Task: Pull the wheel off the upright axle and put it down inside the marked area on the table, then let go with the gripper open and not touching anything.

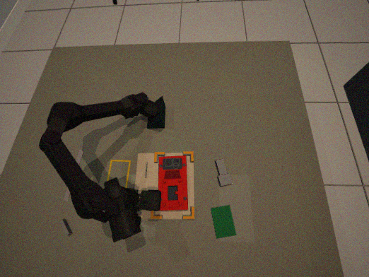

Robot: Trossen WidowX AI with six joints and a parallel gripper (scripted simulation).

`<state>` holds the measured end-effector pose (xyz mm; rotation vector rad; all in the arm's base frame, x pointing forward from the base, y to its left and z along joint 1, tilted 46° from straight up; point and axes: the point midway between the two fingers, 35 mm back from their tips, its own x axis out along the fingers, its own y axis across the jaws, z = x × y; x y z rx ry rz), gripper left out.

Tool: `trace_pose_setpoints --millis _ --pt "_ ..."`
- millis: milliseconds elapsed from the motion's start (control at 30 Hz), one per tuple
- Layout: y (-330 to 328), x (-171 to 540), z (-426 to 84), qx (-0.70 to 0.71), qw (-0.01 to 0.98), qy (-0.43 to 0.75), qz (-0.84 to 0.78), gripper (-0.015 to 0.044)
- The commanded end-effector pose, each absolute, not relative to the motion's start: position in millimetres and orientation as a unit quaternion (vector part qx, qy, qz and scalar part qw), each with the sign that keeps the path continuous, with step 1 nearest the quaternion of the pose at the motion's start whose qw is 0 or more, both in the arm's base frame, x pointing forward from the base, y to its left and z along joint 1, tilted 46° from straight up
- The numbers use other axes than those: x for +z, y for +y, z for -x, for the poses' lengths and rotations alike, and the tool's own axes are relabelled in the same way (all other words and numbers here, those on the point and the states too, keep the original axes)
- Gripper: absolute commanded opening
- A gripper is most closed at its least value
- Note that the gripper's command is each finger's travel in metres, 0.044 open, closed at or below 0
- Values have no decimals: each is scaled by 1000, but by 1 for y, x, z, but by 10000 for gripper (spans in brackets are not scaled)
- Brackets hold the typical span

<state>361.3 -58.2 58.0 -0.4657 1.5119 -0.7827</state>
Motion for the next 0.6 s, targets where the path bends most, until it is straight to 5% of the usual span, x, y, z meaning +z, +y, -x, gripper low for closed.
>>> trace_pose_setpoints --millis 0,567 --pt "-46 67 -363 -335 643 657 207 0" --pt "-42 71 -364 -335 644 656 208 0"
